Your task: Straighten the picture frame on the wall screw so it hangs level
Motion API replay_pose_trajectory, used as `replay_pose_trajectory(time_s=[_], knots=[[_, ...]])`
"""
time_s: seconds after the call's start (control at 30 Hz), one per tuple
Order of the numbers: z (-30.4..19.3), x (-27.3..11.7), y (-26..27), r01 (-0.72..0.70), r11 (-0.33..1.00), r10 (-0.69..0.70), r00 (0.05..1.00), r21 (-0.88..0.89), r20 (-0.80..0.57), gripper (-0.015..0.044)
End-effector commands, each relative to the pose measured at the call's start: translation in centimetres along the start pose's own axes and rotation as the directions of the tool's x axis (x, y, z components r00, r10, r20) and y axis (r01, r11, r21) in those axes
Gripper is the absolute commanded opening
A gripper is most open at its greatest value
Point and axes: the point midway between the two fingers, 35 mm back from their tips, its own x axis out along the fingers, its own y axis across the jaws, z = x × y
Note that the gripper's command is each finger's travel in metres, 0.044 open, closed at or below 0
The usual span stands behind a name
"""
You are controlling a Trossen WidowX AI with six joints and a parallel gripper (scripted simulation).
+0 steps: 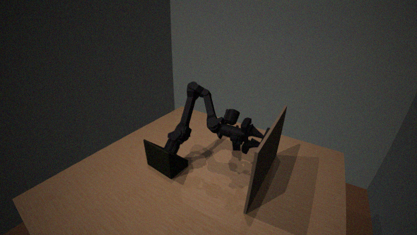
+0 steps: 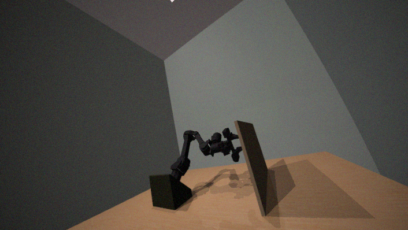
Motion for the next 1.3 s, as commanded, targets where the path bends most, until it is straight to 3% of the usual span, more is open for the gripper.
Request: replay_pose_trajectory(time_s=[0.0, 0.3, 0.53, 0.8, 1.27], knots=[[-0.05, 0.02, -0.02, 0.002, 1.000, -0.002, 1.000, 0.005, -0.003, 0.0260], [-0.08, 0.04, -0.04, 0.002, 1.000, -0.002, 1.000, 0.005, -0.003, 0.0260], [-0.08, 0.04, -0.04, 0.002, 1.000, -0.002, 1.000, 0.005, -0.003, 0.0076], [-0.08, 0.04, -0.04, 0.002, 1.000, -0.002, 1.000, 0.005, -0.003, 0.0000], [-0.04, 0.03, 0.17, 0.002, 1.000, -0.002, 1.000, 0.005, -0.003, 0.0000]])
